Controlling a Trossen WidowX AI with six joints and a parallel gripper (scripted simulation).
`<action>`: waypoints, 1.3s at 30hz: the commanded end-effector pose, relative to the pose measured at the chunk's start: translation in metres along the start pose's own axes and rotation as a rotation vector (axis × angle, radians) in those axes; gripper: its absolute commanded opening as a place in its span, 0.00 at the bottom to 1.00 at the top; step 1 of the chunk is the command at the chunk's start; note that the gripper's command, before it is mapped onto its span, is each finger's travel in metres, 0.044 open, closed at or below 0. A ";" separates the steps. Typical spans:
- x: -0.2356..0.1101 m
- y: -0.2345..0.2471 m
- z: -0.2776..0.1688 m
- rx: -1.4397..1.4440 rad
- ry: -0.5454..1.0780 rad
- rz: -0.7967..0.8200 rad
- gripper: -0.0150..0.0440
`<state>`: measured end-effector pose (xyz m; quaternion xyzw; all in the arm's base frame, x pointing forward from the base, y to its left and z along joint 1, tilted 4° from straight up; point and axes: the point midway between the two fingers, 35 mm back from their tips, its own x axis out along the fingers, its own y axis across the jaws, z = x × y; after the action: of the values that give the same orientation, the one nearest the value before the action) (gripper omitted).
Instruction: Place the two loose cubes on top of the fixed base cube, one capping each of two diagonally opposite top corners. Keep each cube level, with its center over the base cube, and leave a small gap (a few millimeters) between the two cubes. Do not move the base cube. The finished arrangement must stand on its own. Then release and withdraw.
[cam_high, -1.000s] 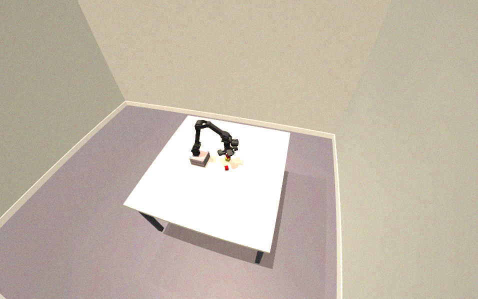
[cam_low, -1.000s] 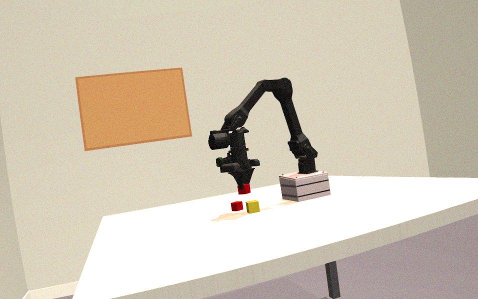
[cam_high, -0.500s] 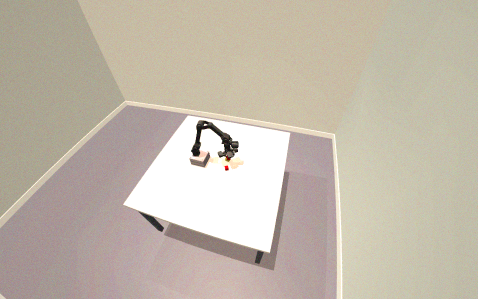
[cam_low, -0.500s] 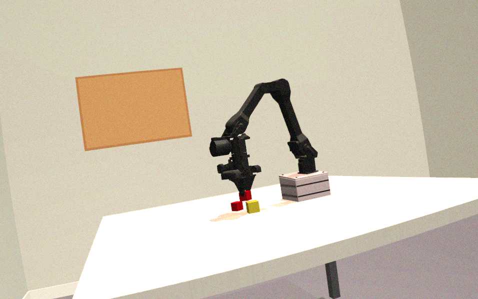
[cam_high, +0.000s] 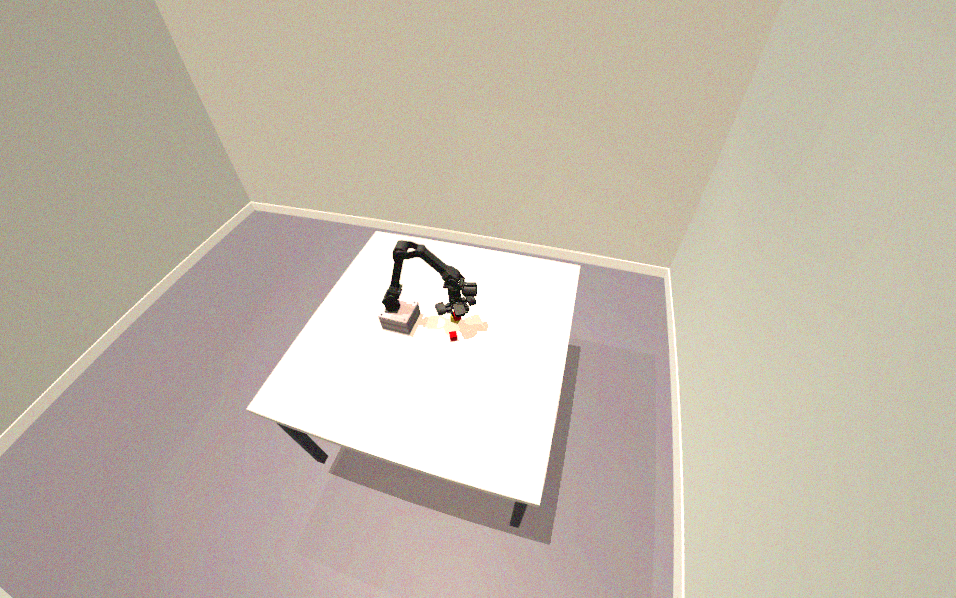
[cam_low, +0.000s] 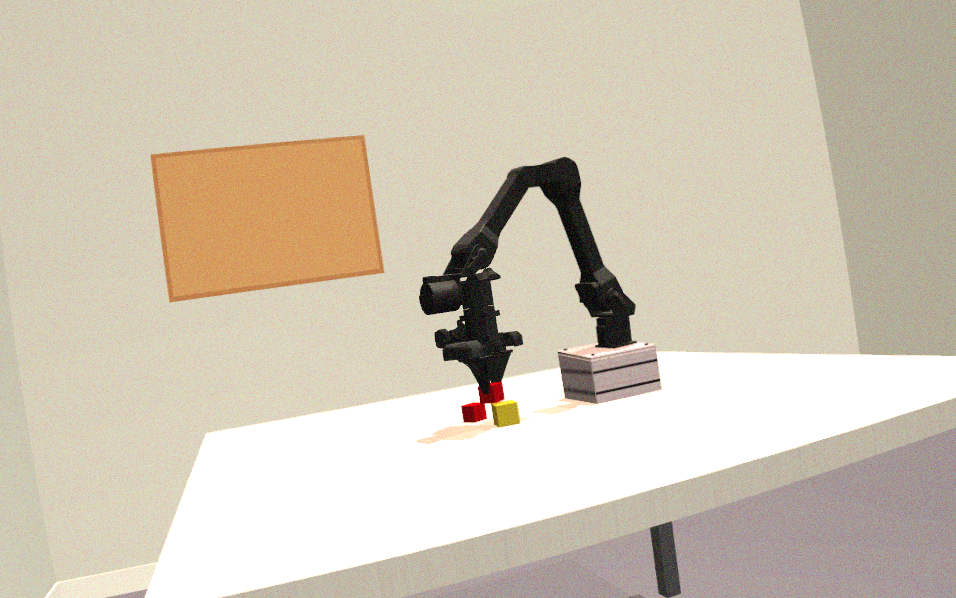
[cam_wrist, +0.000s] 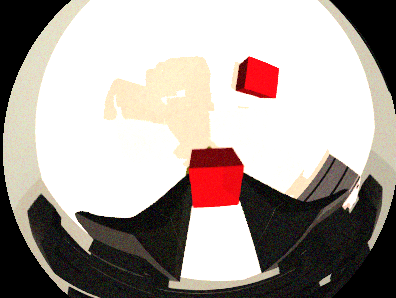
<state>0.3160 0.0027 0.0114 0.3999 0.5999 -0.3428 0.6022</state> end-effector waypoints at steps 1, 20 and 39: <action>0.001 0.000 -0.001 -0.002 0.003 0.001 0.43; -0.018 0.000 0.000 0.000 0.000 0.000 0.60; -0.057 -0.038 0.065 0.162 -0.004 -0.003 0.70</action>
<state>0.3117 -0.0581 0.0567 0.4344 0.5763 -0.3828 0.5768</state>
